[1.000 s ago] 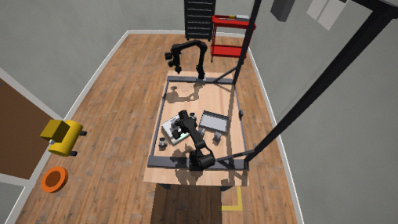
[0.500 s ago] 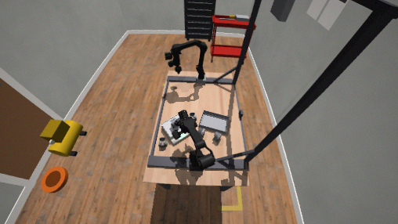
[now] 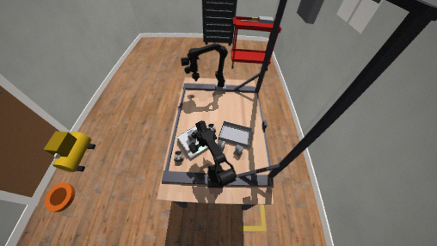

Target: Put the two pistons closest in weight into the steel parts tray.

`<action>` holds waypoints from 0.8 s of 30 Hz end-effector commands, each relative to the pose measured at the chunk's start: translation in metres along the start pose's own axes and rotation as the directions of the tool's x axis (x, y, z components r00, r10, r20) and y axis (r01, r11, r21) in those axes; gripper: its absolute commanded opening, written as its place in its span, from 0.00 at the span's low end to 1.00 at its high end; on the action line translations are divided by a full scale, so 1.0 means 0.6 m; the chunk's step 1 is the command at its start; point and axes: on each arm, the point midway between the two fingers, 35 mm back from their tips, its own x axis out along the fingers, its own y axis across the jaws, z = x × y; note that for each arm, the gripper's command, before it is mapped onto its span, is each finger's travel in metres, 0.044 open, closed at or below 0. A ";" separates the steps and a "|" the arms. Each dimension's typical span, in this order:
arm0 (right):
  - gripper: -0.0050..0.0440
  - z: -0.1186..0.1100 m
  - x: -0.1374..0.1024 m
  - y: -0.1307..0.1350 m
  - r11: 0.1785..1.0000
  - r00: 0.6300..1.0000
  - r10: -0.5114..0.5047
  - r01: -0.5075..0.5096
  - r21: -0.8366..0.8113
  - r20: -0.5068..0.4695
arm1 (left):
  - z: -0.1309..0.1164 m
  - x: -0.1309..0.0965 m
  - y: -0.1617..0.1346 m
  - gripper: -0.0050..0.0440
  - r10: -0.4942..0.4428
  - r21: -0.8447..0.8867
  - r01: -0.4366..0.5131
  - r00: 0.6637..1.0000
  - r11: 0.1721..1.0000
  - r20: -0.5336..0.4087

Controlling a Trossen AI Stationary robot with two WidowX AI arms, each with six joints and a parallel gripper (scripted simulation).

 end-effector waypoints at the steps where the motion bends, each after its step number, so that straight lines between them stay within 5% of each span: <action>1: 0.92 0.008 -0.014 0.000 1.000 0.999 0.002 -0.003 0.001 0.032 | 0.012 -0.009 0.000 0.87 -0.006 -0.003 0.006 1.000 1.000 0.023; 12: 0.92 0.008 -0.014 0.000 1.000 0.999 0.002 -0.003 0.001 0.032 | 0.012 -0.008 0.000 0.87 -0.006 -0.003 0.006 1.000 1.000 0.021; 24: 0.92 0.008 -0.014 0.000 1.000 0.999 0.002 -0.003 0.001 0.032 | 0.094 -0.036 0.011 0.87 0.001 0.070 0.015 0.975 0.997 -0.224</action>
